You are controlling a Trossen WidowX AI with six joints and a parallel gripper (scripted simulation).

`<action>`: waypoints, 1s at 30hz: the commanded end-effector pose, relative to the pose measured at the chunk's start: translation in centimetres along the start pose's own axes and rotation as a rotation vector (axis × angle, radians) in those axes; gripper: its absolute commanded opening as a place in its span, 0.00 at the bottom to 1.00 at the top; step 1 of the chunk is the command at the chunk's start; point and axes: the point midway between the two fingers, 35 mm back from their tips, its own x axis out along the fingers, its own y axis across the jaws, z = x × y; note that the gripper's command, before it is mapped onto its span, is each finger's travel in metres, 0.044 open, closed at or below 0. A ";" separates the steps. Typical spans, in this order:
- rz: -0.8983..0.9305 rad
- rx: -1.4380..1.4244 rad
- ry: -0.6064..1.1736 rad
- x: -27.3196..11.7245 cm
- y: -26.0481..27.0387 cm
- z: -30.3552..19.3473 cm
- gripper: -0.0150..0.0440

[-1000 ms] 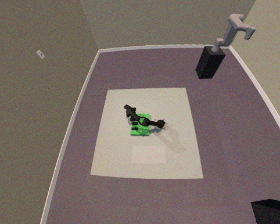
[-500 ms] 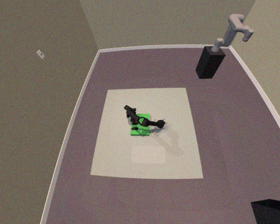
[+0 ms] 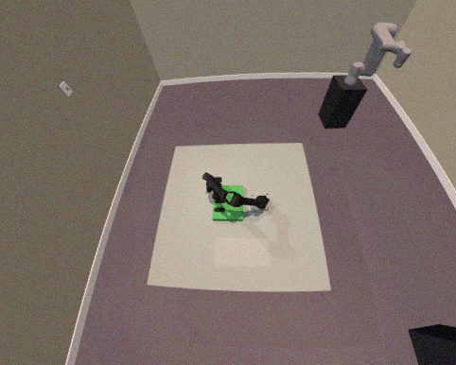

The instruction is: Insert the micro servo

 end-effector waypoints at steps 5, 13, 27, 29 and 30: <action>0.003 0.004 -0.003 0.0 0.0 0.0 0.57; 0.001 0.005 -0.003 -3.5 0.1 -0.5 0.57; -0.001 0.010 0.002 -9.8 -0.2 -11.1 1.00; -0.001 0.010 0.002 -9.8 -0.2 -11.1 1.00; -0.001 0.010 0.002 -9.8 -0.2 -11.1 1.00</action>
